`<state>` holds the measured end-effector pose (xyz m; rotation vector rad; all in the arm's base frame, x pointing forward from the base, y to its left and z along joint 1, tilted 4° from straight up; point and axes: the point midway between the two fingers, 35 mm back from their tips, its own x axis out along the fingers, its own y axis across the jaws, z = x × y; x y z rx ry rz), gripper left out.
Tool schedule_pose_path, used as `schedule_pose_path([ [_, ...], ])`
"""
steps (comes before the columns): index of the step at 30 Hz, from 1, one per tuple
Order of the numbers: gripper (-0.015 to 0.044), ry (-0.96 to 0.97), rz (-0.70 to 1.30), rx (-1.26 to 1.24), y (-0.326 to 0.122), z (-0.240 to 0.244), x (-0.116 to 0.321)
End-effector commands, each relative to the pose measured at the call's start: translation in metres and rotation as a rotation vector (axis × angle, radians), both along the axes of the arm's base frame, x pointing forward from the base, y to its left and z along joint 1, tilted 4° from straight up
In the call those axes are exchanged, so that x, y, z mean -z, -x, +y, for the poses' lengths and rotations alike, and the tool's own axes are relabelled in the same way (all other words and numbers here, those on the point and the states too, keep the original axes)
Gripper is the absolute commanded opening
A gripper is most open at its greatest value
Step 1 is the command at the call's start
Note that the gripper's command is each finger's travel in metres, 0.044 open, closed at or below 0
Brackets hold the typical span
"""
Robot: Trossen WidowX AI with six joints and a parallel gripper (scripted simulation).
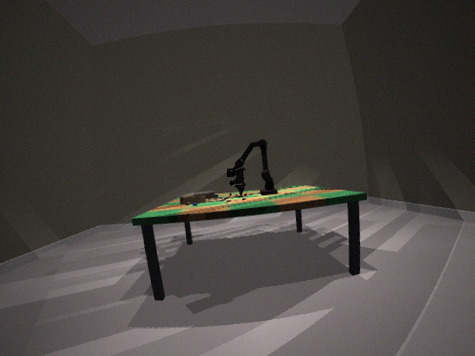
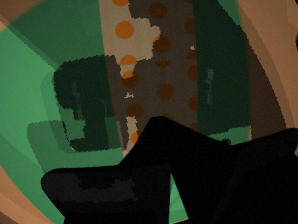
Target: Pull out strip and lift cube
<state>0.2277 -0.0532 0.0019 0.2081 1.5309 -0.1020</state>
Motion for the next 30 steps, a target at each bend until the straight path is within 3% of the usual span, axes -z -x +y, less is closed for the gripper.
schedule_pose_path([
  [1, 0.0000, -0.004, 0.037, -0.003, 0.016, 0.003, 0.007],
  [30, 0.0000, -0.004, 0.038, -0.003, 0.029, 0.005, 0.007],
])
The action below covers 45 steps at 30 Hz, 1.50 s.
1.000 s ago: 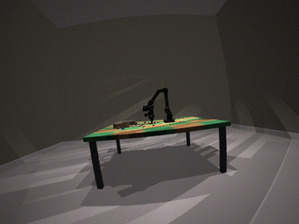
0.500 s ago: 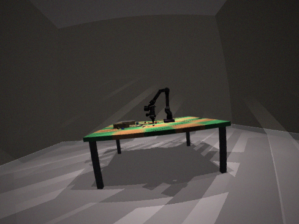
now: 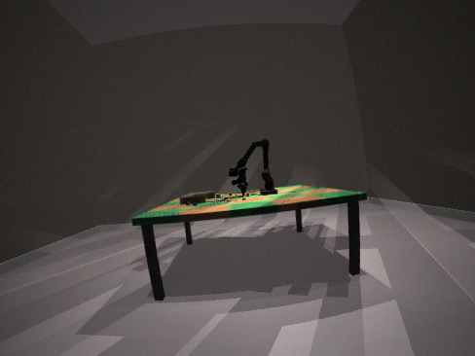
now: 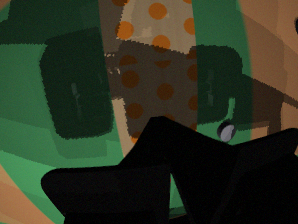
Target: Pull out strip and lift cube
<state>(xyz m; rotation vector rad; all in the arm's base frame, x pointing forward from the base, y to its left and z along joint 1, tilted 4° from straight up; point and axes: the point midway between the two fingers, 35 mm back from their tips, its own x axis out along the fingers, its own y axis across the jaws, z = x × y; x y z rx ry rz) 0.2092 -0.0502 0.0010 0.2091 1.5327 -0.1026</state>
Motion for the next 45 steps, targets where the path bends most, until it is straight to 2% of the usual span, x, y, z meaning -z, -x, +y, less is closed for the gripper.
schedule_pose_path([
  [1, 0.0000, -0.003, 0.036, -0.004, 0.011, 0.002, 0.006],
  [13, 0.0000, -0.003, 0.036, -0.004, 0.011, 0.002, 0.006],
  [18, 0.0000, -0.003, 0.033, -0.004, -0.001, -0.003, -0.040],
  [22, 0.0000, -0.003, 0.035, -0.004, -0.001, -0.003, -0.042],
  [39, 0.0440, -0.003, 0.031, 0.009, -0.065, -0.010, -0.045],
  [45, 0.0440, -0.003, 0.029, 0.009, -0.086, -0.014, -0.048],
])
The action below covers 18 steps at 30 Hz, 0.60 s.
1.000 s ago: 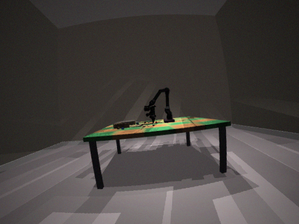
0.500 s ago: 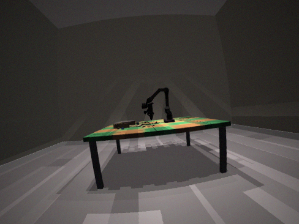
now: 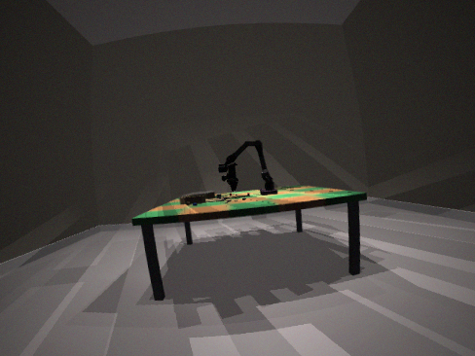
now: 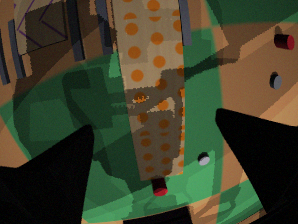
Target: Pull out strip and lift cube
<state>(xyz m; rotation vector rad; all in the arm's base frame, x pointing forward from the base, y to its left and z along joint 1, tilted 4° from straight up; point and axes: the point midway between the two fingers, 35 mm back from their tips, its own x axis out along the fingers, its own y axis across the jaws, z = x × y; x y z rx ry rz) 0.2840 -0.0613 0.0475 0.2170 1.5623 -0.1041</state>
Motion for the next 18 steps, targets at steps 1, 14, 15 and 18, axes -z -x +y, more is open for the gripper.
schedule_pose_path([
  [1, 0.0440, 0.004, 0.000, 0.005, -0.015, -0.003, -0.002],
  [14, 0.0440, 0.005, -0.004, 0.005, -0.061, -0.012, -0.009],
  [15, 0.0440, 0.005, -0.004, 0.005, -0.065, -0.012, -0.009],
  [18, 0.0440, 0.005, -0.005, 0.005, -0.076, -0.015, -0.011],
])
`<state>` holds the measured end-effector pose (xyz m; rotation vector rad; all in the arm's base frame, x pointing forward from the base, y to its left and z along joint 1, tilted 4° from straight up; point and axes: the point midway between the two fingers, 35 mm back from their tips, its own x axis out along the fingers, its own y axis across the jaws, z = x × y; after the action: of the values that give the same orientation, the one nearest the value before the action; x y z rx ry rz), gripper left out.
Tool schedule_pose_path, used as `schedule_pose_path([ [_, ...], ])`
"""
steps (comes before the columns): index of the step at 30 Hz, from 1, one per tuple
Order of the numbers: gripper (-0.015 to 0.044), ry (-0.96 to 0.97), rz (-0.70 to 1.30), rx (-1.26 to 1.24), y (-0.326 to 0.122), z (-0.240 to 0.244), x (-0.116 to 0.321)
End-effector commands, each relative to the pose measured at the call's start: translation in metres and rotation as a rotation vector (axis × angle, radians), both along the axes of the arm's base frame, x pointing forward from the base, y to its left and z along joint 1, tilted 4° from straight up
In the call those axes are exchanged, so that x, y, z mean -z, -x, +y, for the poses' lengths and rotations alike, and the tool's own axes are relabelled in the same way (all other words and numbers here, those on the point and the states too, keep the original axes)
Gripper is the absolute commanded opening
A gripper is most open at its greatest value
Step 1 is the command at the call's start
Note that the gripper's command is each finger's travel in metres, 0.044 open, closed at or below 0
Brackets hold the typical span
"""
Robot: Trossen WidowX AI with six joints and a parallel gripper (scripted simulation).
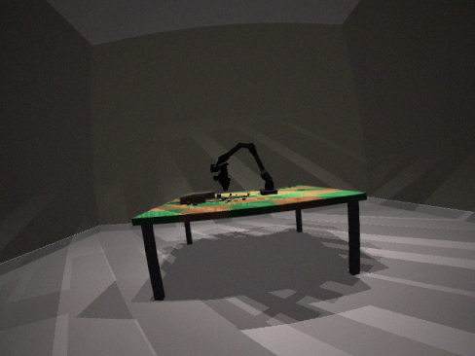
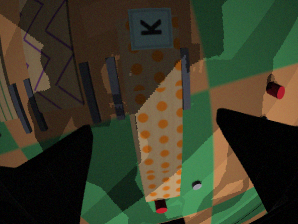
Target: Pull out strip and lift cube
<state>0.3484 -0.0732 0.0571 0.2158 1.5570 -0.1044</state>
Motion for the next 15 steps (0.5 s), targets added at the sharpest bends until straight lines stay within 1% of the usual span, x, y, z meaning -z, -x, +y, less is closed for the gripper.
schedule_pose_path([
  [1, 0.0440, 0.004, 0.000, 0.005, -0.015, -0.004, -0.002],
  [14, 0.0440, 0.005, -0.003, 0.005, -0.059, -0.016, -0.009],
  [15, 0.0414, 0.005, -0.003, 0.005, -0.059, -0.016, -0.009],
])
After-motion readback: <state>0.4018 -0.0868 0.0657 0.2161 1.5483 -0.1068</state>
